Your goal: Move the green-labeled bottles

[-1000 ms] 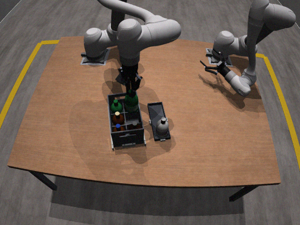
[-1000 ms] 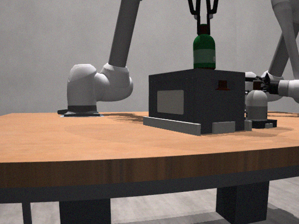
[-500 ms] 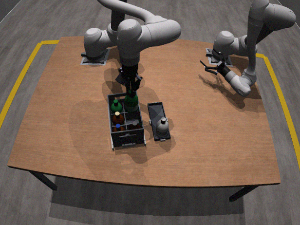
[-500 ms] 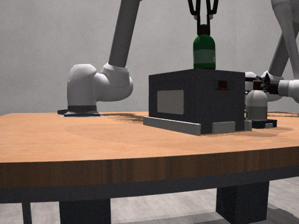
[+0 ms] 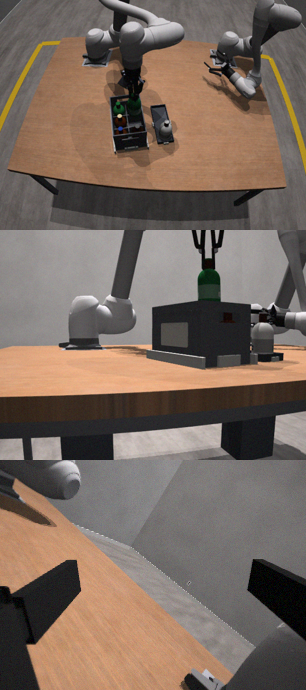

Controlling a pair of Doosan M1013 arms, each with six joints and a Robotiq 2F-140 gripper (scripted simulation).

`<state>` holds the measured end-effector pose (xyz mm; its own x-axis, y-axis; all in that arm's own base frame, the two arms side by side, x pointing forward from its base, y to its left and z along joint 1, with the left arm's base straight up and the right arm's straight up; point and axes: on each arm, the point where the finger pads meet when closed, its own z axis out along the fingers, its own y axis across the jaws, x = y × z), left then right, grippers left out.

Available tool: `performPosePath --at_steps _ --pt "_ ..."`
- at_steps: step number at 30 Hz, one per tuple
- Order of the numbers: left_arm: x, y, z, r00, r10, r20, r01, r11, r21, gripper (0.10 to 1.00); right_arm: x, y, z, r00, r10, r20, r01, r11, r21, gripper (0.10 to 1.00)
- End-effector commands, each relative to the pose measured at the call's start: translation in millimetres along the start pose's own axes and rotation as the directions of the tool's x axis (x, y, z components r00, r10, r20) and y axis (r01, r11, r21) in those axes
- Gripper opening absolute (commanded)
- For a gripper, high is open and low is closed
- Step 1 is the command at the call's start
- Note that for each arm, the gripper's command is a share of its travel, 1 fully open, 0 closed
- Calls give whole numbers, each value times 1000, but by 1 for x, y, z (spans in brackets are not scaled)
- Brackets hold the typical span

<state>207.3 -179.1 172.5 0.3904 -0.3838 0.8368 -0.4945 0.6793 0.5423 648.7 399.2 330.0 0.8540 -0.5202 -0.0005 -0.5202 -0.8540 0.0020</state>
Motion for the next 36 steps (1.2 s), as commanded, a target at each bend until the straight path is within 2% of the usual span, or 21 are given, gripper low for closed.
performPosePath --at_steps 1,17,36 --pt "0 0 0 1000 0 0 0 1000 0 1000 0 0 0 1000 0 0 0 1000 2 99" --pt "0 0 0 1000 0 0 0 1000 0 1000 0 0 17 1000 0 -1 0 1000 2 99" --pt "0 0 0 1000 0 0 0 1000 0 1000 0 0 25 1000 0 -1 0 1000 2 99"
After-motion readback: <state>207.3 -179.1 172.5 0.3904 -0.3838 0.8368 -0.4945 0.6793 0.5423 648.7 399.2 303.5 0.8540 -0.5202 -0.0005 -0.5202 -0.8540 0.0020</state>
